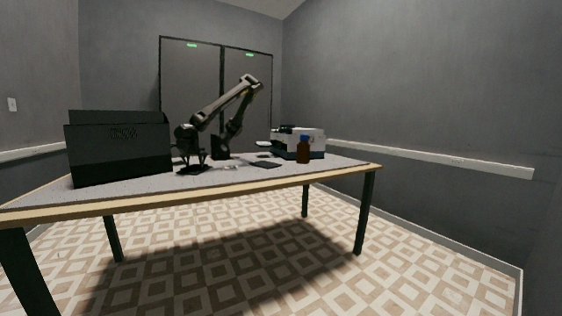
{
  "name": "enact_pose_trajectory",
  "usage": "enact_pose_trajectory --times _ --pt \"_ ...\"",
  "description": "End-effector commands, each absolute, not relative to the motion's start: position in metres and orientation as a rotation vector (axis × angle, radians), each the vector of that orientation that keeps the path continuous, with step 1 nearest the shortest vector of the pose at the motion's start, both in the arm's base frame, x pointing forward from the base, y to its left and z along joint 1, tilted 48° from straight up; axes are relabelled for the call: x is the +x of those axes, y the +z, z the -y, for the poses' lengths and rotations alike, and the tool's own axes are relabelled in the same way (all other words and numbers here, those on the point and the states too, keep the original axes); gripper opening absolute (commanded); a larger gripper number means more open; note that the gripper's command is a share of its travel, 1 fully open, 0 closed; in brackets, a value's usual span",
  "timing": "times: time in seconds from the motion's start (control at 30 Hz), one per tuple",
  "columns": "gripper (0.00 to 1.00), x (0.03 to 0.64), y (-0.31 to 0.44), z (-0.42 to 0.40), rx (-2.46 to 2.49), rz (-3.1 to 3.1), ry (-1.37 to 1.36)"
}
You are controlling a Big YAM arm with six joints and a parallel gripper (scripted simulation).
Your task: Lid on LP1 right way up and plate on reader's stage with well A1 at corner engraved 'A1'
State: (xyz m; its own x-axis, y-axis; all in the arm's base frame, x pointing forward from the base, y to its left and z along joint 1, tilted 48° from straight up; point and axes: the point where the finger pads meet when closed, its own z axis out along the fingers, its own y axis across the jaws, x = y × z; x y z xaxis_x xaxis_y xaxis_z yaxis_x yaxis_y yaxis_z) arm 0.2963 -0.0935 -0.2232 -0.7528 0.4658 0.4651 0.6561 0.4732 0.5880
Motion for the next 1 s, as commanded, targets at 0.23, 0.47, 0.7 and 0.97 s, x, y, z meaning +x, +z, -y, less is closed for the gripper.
enact_pose_trajectory --times 0.23,0.47,0.7,0.97 --pt "0.85 0.2951 -0.2259 0.0887 -0.967 2.477 -1.145" --pt "0.85 0.2952 -0.2277 0.0861 -0.967 2.476 -1.144" --pt "0.85 0.2949 -0.2286 0.0858 -0.970 2.475 -1.144" --pt "1.00 0.2949 -0.2286 0.0858 -0.970 2.475 -1.144"
